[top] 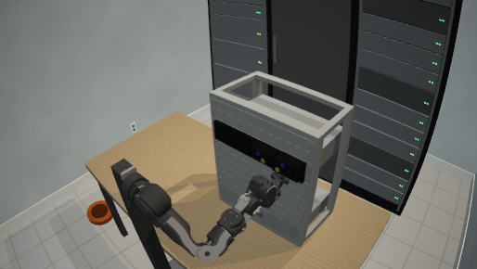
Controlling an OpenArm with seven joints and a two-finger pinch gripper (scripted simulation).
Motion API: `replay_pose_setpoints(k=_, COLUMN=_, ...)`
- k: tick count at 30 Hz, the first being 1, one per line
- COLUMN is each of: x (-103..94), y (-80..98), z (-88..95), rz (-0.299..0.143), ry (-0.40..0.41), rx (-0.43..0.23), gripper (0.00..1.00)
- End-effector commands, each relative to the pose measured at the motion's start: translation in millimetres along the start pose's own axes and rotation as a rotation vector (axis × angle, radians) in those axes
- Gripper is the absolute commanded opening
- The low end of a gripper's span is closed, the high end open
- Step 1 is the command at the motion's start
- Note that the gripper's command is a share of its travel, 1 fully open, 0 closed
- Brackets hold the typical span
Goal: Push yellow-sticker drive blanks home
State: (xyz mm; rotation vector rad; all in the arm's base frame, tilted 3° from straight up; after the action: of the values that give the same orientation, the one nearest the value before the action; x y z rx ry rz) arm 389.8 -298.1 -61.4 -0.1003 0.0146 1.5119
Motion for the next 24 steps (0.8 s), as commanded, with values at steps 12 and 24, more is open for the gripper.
replay_pose_setpoints(k=12, x=-0.2, y=-9.5, z=0.2, rz=-0.002, ry=0.002, rx=-0.002, gripper=0.00)
replay_pose_setpoints(k=24, x=0.7, y=-19.8, z=-0.5, rz=-0.003, ry=0.001, rx=-0.005, gripper=0.00)
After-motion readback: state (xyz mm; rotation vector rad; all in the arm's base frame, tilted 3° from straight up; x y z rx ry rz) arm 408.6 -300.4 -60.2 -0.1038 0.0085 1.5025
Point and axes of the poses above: the point where the finger pads meet when closed, its own y axis back along the fingers, its own z axis across the jaws, x = y × z, the point moved 2 cm from there along y, back along the fingers, and after that the axes turned 5 degrees about y, right-handed, at the moved point
